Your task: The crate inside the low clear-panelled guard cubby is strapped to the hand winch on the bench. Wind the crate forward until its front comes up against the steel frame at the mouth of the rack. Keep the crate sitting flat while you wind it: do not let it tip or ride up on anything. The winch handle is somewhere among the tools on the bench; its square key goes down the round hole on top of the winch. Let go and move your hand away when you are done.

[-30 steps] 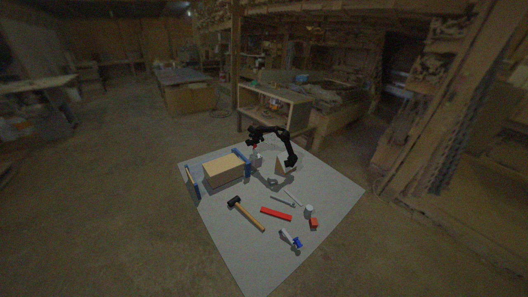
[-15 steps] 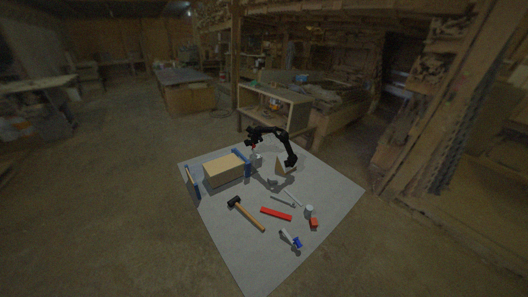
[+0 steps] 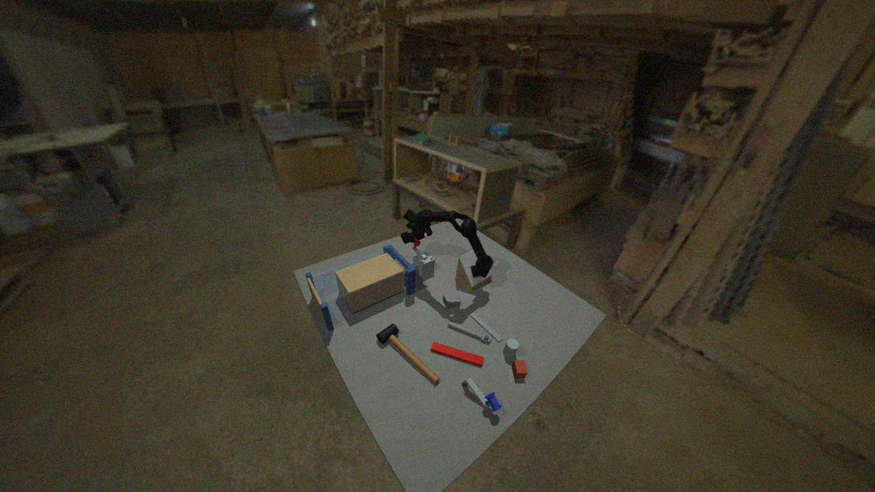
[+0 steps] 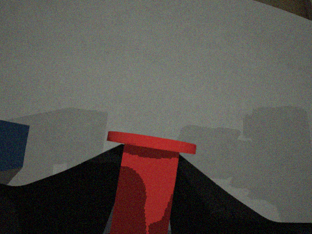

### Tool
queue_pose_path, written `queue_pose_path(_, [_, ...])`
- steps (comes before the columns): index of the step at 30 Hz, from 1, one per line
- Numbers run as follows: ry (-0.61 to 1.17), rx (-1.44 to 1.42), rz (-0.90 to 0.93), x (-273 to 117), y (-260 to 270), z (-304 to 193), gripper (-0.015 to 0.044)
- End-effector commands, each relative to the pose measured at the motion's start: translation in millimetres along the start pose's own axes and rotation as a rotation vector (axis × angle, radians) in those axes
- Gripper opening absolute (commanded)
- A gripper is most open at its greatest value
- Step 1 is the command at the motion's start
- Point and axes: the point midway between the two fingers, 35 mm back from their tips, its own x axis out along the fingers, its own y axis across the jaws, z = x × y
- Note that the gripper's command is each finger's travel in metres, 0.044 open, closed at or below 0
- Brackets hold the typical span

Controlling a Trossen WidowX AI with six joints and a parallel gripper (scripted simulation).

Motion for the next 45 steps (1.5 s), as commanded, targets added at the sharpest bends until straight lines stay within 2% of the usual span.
queue_pose_path(1, [0.021,-0.019,0.029,1,21,-9,0.0])
queue_pose_path(45, [0.023,-0.02,0.031,-6,55,-24,0.0])
